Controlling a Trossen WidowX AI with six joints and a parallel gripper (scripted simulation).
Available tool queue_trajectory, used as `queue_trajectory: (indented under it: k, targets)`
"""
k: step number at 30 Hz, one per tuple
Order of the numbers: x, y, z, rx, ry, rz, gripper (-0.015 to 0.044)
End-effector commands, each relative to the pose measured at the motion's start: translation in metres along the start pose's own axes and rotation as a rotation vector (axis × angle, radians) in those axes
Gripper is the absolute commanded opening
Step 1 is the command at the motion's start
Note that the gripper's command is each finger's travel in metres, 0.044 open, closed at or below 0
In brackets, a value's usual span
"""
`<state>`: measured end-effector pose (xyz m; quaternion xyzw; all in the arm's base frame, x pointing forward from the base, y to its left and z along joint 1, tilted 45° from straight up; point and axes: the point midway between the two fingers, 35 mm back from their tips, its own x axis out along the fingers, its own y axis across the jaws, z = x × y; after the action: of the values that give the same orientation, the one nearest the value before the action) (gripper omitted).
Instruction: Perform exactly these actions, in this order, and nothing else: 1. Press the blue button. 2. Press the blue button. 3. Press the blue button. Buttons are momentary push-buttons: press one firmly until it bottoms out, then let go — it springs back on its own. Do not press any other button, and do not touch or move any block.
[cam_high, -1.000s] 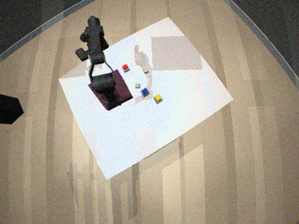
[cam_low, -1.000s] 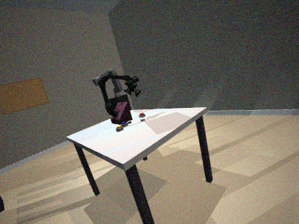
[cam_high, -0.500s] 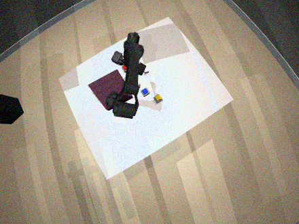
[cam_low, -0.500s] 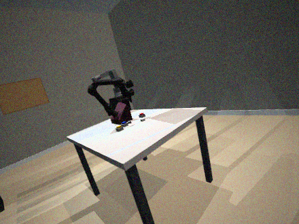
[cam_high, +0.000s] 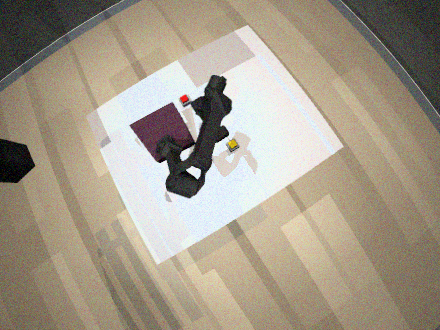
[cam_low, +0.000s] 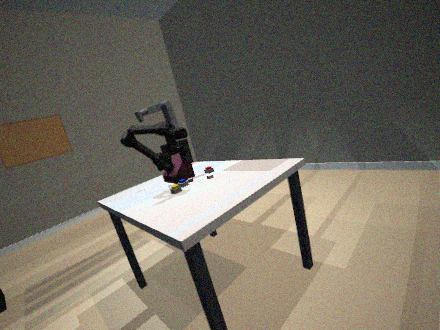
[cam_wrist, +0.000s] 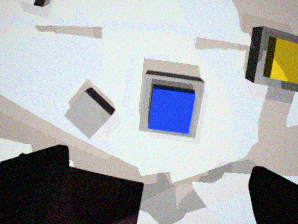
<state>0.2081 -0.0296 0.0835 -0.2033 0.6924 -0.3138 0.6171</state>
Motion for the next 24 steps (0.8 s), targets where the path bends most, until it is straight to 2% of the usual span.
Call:
queue_trajectory:
  k: [1, 6, 14, 24]
  targets:
    - [0.004, -0.005, -0.001, 0.021, 0.0, -0.013, 0.0374]
    - [0.06, -0.006, -0.001, 0.022, -0.001, -0.015, 0.0242]
    - [0.063, -0.006, -0.001, 0.022, -0.001, -0.016, 0.0032]
    - [0.063, -0.006, -0.001, 0.022, -0.001, -0.016, 0.002]
